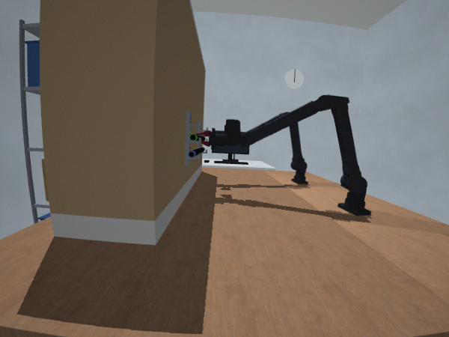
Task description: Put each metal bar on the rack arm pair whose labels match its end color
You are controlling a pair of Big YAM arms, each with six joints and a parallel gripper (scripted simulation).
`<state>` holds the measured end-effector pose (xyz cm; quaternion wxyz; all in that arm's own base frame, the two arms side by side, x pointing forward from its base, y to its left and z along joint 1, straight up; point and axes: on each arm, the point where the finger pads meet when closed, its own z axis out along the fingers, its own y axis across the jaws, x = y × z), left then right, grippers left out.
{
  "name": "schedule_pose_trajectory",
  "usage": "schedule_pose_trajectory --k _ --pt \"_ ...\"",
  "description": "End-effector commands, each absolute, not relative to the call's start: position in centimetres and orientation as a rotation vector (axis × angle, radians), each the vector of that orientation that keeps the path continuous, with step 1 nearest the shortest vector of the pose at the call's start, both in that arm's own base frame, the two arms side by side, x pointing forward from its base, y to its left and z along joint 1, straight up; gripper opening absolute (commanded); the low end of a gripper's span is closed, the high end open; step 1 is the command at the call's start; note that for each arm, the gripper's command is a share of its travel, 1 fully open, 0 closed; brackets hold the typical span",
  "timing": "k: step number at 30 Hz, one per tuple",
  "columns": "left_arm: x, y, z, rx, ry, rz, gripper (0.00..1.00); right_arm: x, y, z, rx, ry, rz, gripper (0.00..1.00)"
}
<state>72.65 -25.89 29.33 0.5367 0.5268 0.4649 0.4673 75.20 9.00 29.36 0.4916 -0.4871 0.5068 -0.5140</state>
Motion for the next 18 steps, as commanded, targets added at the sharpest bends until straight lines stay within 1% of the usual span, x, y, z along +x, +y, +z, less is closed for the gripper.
schedule_pose_trajectory --k 1,18 --pt "72.81 -25.37 30.90 1.208 1.104 1.117 0.00 75.11 8.17 30.97 -1.126 1.228 -1.254 0.00" --pt "72.81 -25.37 31.74 1.208 1.104 1.117 0.00 75.11 8.17 31.65 -1.126 1.228 -1.254 0.00"
